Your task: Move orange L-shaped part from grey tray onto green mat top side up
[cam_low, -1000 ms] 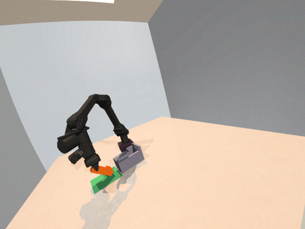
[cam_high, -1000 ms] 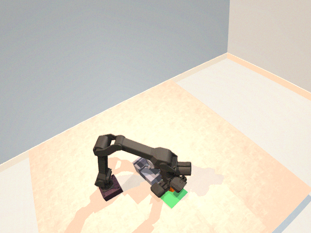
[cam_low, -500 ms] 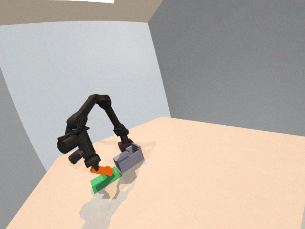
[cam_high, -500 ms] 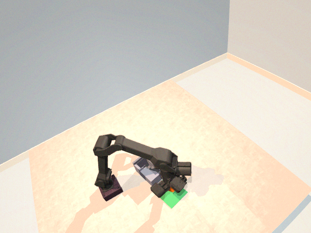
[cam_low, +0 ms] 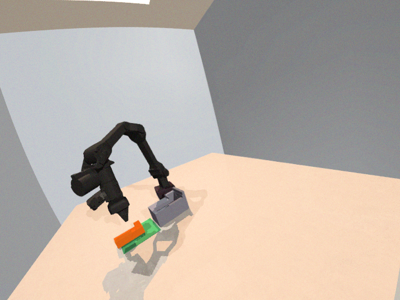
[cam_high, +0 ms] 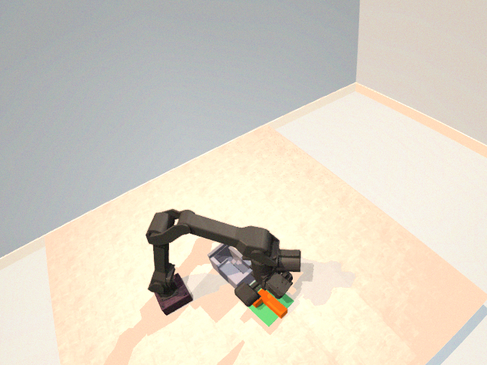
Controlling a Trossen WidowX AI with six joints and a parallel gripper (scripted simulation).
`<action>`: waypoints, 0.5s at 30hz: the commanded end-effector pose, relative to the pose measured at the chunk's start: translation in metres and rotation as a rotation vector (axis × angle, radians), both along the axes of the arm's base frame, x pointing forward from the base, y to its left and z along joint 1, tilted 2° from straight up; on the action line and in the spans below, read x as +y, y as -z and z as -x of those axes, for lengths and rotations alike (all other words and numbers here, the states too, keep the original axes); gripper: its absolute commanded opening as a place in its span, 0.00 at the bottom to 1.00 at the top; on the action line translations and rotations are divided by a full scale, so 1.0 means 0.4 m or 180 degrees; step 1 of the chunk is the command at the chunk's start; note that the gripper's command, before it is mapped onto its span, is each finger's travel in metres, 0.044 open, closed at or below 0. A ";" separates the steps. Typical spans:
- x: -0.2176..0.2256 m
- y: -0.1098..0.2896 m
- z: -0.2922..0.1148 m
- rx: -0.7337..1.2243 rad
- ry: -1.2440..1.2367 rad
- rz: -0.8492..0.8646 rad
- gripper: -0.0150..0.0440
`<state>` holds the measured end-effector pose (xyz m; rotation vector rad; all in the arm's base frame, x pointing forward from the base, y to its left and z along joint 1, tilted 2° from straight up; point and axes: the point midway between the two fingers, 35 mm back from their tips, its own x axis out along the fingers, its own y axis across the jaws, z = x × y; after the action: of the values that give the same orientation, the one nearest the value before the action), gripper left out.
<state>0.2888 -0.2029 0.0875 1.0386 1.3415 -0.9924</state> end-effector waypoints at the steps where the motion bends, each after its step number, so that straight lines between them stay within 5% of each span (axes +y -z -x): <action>1: -0.007 -0.109 -0.003 -0.0062 -0.0012 0.0056 0.93; 15: -0.007 -0.149 -0.004 -0.0093 0.0007 0.0068 0.93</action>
<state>0.2899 -0.2053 0.1476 1.0349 1.3047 -0.9876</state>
